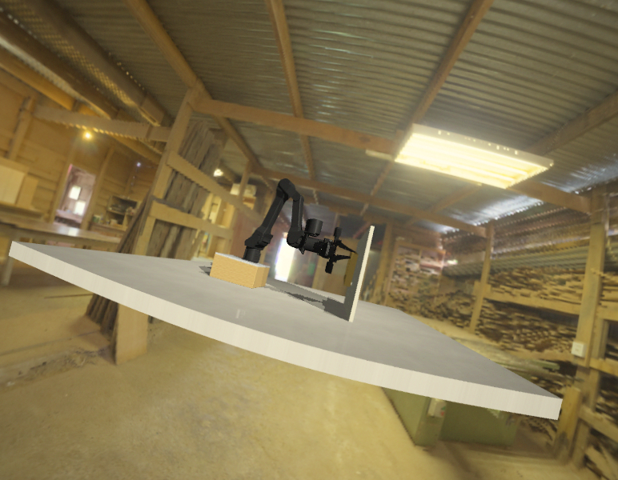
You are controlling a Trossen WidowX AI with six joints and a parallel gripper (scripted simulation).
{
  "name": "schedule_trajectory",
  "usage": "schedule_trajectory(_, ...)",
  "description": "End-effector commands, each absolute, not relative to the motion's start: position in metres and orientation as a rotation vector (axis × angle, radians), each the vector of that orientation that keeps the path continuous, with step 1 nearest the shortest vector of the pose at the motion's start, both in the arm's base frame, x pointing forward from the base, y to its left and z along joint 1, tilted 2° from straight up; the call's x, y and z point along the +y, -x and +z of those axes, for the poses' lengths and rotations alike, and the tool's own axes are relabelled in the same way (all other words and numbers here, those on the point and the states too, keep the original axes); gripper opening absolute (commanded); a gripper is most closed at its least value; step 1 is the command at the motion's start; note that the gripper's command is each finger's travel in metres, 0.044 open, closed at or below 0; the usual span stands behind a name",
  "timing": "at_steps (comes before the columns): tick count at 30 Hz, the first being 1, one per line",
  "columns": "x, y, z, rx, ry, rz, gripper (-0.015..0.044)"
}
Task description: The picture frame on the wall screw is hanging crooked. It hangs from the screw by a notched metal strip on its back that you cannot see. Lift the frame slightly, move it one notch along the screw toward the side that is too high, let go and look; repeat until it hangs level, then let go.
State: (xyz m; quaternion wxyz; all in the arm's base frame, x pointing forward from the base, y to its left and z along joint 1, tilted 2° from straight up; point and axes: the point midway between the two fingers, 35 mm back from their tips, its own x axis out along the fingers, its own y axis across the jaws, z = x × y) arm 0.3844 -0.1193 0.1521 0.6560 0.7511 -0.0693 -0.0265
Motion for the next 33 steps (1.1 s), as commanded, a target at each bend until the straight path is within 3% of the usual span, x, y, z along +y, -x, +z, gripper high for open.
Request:
schedule_trajectory(1,-0.1199,-0.3841,0.1533,-0.166,-1.697,-0.06,0.0)
schedule_trajectory(33,-0.1196,-0.3844,0.148,-0.166,-1.697,-0.06,0.0)
